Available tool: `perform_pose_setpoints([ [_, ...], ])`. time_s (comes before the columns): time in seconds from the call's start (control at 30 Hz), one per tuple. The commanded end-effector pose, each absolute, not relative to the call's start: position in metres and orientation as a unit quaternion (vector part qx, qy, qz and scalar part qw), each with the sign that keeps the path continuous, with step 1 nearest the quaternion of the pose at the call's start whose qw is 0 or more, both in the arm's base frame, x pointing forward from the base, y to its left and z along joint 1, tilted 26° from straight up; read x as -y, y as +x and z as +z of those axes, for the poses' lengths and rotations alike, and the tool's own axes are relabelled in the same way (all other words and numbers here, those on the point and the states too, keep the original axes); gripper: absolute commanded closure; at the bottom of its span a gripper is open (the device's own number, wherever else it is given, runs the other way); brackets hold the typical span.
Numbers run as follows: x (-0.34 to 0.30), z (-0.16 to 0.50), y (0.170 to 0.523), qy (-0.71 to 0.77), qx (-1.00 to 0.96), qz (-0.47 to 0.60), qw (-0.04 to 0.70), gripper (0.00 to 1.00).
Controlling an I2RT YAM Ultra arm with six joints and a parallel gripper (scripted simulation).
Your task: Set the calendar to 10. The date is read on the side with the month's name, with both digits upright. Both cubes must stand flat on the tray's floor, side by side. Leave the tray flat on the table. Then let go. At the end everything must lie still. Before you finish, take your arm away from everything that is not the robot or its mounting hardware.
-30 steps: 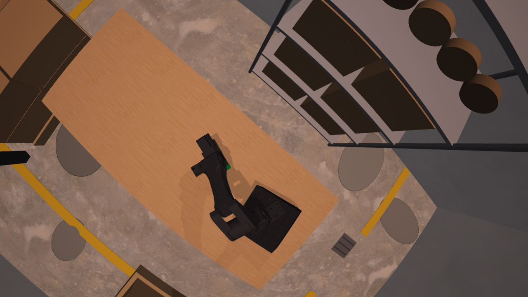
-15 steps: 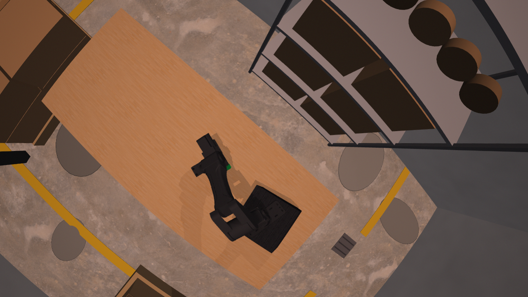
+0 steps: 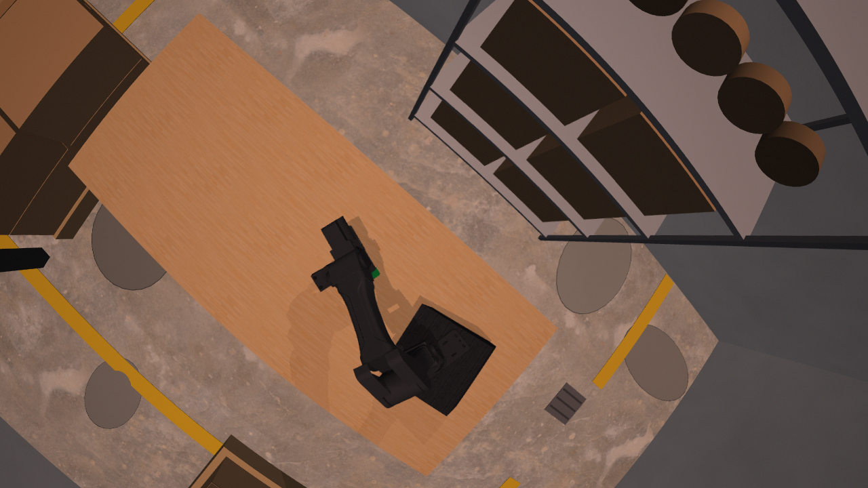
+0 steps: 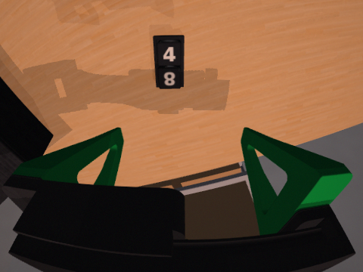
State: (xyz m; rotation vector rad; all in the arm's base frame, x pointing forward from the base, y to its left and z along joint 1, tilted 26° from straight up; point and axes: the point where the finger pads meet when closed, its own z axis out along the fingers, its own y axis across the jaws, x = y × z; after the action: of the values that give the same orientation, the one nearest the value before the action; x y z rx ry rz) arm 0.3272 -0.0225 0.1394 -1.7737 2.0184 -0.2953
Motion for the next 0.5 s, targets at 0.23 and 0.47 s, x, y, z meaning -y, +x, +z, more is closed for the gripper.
perform_pose_setpoints([
  [0.23, 0.022, 0.164, 0.306, -0.644, -0.729, -0.089, 0.213, 0.0],
  [0.47, 0.022, 0.167, 0.305, -0.644, -0.729, -0.089, 0.213, 0.0],
])
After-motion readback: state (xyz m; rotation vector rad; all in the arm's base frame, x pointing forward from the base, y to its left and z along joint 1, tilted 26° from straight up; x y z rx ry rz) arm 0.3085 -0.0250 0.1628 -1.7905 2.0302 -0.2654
